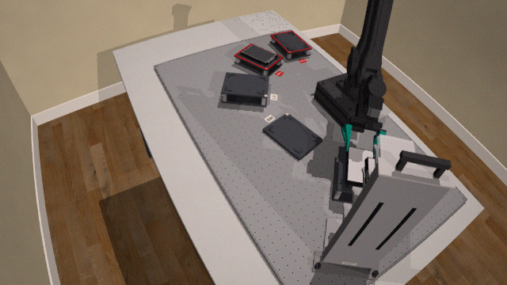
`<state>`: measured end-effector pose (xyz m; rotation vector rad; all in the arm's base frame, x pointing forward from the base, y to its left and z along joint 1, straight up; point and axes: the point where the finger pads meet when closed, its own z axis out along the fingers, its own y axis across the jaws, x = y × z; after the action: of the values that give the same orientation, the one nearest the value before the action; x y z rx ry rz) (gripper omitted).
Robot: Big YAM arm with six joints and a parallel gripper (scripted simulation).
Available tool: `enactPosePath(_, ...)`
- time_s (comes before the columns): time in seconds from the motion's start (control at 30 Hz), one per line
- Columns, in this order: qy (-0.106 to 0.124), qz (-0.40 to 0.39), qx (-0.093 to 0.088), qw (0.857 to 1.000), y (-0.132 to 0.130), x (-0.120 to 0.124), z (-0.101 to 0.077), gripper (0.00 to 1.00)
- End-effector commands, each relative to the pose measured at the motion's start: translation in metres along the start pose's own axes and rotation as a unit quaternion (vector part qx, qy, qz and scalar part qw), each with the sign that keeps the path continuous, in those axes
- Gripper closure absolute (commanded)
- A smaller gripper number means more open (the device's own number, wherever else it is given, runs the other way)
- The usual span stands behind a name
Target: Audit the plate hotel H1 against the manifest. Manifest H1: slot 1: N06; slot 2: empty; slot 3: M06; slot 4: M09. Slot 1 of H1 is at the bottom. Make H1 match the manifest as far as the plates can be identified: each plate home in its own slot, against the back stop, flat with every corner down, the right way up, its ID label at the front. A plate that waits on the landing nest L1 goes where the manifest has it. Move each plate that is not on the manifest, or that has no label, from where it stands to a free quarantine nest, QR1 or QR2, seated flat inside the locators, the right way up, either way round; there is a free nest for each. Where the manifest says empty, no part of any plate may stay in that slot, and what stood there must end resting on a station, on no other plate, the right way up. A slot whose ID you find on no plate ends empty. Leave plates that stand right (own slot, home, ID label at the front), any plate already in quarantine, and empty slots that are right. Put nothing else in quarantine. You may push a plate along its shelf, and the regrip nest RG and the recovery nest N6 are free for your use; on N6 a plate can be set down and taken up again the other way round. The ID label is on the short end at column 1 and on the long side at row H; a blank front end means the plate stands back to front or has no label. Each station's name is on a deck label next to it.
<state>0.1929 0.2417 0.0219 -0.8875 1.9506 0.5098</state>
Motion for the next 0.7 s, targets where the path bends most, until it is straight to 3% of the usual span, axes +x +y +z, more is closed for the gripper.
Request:
enactPosePath(0.0,-0.014,0.005,-0.003,1.000,0.003,-0.005,-0.001,0.14)
enactPosePath(0.07,-0.026,0.006,-0.003,1.000,0.003,-0.017,0.006,0.14)
enactPosePath(0.67,-0.016,0.005,-0.002,1.000,0.002,0.002,0.004,0.14)
